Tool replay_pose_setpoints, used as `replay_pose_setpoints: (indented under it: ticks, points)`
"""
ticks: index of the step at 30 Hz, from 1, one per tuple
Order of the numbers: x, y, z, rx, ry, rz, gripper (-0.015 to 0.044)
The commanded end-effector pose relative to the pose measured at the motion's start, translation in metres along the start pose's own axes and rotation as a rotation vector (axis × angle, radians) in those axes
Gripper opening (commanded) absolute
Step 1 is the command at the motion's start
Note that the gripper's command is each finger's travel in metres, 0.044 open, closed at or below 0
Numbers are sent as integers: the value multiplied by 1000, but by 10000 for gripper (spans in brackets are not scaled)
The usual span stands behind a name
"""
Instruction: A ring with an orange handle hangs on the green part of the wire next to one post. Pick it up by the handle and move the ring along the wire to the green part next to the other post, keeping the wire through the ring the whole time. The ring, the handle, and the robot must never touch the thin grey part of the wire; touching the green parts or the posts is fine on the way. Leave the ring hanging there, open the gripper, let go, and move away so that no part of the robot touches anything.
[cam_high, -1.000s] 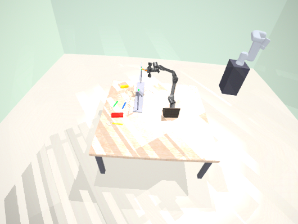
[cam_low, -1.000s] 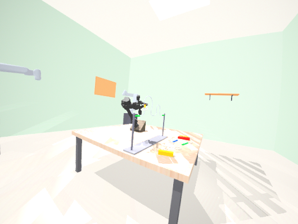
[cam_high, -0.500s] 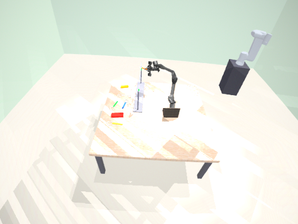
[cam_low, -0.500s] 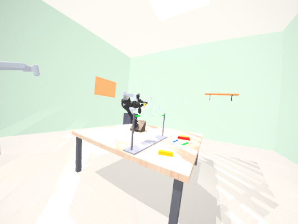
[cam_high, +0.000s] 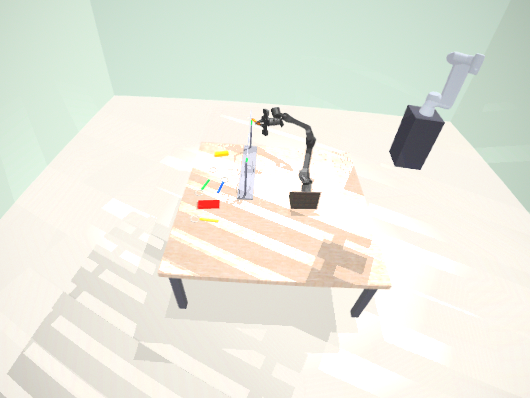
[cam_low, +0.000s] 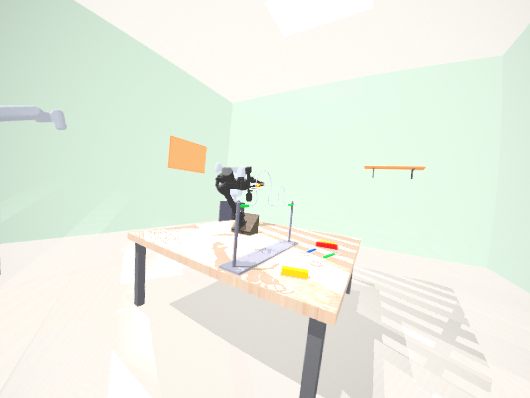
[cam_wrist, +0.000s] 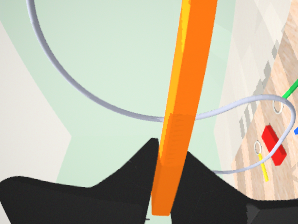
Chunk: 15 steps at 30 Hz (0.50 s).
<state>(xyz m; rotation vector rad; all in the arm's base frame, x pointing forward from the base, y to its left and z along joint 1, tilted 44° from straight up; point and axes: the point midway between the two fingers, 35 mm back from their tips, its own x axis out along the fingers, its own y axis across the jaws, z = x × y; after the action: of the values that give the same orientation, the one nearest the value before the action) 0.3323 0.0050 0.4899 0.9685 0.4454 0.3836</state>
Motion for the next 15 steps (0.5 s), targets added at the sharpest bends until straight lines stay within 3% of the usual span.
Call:
replay_pose_setpoints:
  ticks: [1, 15]
  points:
    - [2, 0, -1, -52, -24, -18, -150]
    - [2, -9, 0, -223, -30, -105, -150]
